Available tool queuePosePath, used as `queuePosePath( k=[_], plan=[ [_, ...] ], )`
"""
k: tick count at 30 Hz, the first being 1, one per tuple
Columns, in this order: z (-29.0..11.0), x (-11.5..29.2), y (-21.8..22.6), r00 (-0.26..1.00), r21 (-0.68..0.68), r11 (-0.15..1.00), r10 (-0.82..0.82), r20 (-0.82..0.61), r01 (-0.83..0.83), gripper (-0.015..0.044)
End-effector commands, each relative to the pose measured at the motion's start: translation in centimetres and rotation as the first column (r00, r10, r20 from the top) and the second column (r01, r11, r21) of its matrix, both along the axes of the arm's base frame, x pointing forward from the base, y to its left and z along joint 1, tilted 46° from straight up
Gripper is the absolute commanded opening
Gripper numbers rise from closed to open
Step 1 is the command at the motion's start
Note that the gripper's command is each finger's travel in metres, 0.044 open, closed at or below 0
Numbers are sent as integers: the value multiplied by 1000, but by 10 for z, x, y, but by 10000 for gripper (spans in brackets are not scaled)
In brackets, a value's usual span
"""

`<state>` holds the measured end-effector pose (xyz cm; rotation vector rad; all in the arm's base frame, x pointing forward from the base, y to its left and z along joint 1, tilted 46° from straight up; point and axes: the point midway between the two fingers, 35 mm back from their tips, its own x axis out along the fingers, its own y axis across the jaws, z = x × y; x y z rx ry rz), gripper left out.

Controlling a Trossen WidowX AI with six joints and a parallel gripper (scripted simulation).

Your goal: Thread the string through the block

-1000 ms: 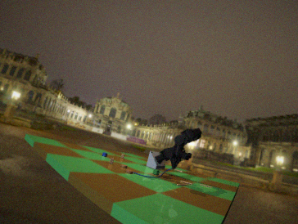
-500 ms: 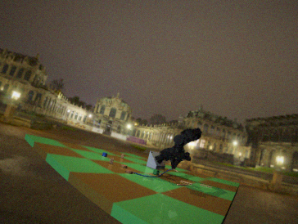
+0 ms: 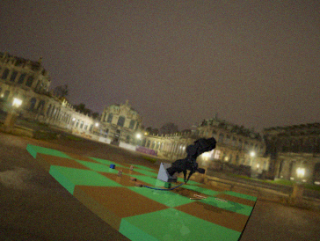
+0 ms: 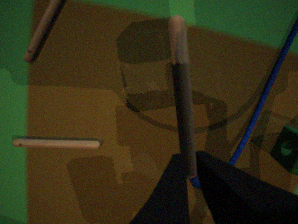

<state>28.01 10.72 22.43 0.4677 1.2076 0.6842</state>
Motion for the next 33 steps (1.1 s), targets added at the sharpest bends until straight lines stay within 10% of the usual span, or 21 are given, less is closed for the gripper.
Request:
queuePosePath(
  k=[1,33],
  plan=[
    [1,4,0,993,23,997,-78,-83,80,0],
    [5,34,-1,349,-135,655,-553,-756,744,0]
  ],
)
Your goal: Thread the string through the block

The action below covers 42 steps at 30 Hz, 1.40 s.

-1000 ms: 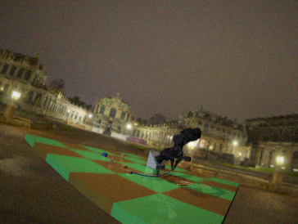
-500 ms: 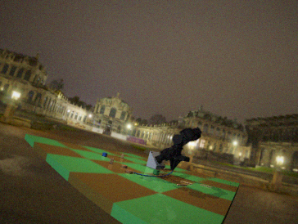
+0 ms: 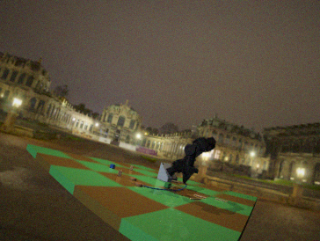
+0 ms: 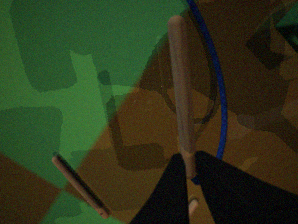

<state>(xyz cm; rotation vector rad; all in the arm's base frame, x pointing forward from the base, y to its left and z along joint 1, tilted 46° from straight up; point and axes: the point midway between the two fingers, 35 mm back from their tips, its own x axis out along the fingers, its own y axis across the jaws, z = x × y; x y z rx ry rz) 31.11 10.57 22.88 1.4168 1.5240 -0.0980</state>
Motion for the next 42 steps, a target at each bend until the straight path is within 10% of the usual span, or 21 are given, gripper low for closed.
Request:
queuePosePath(
  k=[1,21,42],
  plan=[
    [1,4,0,993,23,997,-78,-83,80,0],
    [1,22,-1,699,-2,840,-453,-554,542,0],
    [16,28,11,683,-8,832,-461,-566,555,0]
  ],
)
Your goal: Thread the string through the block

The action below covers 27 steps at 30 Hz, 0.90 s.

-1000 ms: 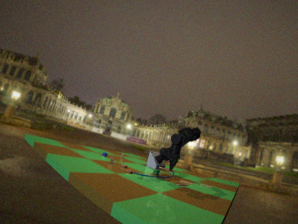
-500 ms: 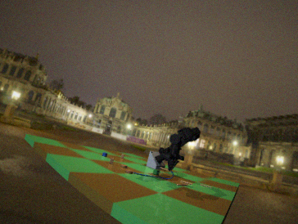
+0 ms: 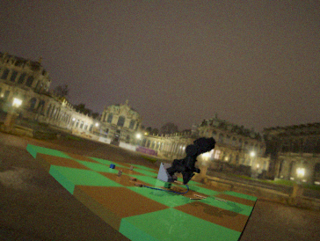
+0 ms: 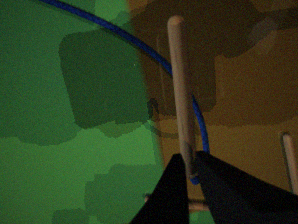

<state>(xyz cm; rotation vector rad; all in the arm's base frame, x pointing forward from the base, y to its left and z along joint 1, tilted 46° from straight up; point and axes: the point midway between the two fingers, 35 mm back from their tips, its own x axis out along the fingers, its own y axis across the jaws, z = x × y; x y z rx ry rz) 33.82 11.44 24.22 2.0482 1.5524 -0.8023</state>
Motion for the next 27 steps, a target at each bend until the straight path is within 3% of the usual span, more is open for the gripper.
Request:
queuePosePath(
  k=[1,27],
  plan=[
    [3,1,3,1000,-2,1000,-4,-4,4,0],
    [29,8,25,1000,0,1000,-4,-1,4,0]
  ],
)
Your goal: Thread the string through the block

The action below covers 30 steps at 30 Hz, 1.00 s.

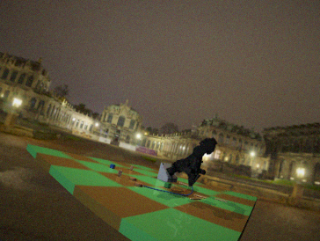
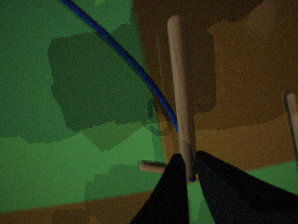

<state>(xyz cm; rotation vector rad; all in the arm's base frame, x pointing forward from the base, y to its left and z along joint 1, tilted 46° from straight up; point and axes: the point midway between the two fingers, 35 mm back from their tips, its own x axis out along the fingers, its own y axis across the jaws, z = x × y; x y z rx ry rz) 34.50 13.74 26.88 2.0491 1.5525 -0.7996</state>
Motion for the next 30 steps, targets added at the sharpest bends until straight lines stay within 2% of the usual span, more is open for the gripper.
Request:
queuePosePath(
  k=[1,16,30],
  plan=[
    [3,1,3,1000,-1,1000,-4,-3,4,0],
    [18,2,16,1000,7,1000,-4,0,4,0],
    [9,-4,22,1000,7,1000,-3,0,3,0]
  ],
)
